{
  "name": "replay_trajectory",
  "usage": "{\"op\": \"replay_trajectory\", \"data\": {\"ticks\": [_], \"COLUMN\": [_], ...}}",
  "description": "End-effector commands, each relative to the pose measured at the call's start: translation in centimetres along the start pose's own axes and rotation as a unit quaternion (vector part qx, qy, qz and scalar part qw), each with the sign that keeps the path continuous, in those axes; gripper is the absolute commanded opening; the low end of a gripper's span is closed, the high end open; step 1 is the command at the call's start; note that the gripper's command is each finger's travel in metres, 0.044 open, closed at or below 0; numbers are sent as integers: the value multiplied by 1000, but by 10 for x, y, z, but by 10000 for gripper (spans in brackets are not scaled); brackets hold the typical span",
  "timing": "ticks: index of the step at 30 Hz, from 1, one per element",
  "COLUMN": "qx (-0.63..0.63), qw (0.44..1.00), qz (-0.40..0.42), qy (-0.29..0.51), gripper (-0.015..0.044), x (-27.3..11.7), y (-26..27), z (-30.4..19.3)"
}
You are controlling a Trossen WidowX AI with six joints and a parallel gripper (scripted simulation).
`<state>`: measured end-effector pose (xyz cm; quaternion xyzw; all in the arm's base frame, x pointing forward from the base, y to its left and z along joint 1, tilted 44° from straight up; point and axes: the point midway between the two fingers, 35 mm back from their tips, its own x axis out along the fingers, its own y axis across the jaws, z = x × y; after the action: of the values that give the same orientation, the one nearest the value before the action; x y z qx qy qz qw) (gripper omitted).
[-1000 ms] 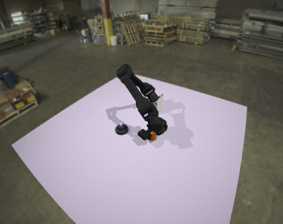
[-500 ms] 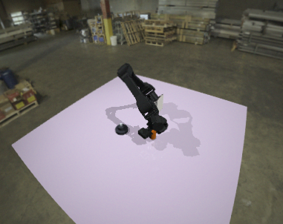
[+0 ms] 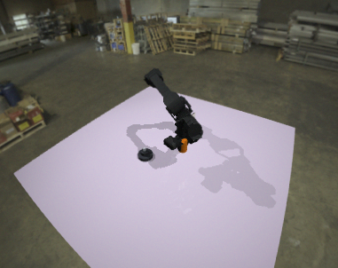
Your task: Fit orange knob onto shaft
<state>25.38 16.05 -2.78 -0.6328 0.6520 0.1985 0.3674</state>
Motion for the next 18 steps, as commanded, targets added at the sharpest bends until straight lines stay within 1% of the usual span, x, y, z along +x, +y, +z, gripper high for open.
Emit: {"op": "replay_trajectory", "data": {"ticks": [1,5,8,18], "qx": [3,2,1,0], "qw": [1000,1000,1000,991], "qz": [-2,-6,-25,-137], "qy": [-5,-4,-4,-4], "gripper": [0,0,0,0], "x": [-22,-21,-22,-42], "y": [2,2,2,5], "z": [-2,-2,-2,-7]}}
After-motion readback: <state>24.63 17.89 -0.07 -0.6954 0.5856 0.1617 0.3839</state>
